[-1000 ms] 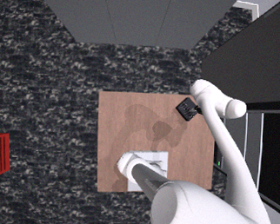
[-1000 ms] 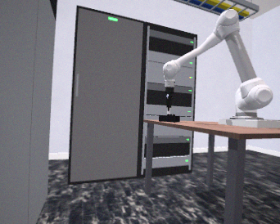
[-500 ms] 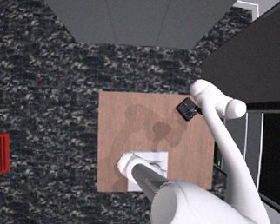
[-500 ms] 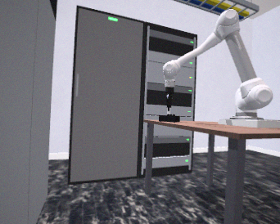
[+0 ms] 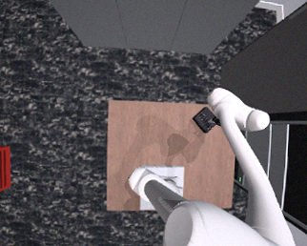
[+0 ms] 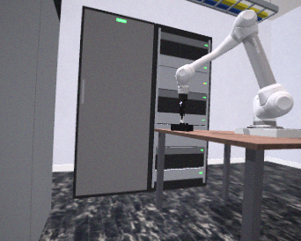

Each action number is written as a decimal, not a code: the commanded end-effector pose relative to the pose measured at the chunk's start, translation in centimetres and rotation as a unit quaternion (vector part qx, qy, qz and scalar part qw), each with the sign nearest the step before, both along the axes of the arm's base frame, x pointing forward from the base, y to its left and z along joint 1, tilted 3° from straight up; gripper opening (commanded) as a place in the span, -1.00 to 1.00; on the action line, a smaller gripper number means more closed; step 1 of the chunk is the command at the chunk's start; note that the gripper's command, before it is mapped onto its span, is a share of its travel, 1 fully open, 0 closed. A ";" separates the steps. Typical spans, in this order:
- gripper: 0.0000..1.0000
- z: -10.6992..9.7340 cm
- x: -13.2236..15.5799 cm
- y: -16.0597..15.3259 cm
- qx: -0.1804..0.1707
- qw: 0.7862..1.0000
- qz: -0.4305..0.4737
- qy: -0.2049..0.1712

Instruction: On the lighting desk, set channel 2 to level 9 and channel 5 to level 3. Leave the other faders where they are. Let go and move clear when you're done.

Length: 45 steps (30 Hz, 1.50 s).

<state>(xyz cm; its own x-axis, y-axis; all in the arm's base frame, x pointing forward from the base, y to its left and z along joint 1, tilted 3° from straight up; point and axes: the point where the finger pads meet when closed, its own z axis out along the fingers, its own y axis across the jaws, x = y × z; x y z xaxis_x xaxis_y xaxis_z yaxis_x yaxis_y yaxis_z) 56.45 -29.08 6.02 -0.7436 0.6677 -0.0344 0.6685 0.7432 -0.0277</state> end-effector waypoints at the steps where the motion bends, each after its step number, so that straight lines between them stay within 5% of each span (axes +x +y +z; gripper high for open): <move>1: -0.80 0.0 -0.1 0.1 0.000 1.000 0.000 0.000; 45: -0.80 -0.1 -1.4 1.2 0.000 1.000 0.000 0.000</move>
<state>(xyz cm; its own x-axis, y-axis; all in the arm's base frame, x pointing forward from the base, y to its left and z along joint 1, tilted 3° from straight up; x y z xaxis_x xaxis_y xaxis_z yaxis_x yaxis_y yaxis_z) 55.11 -27.88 5.96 -0.7436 0.6677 -0.0344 0.6685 0.7432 -0.0277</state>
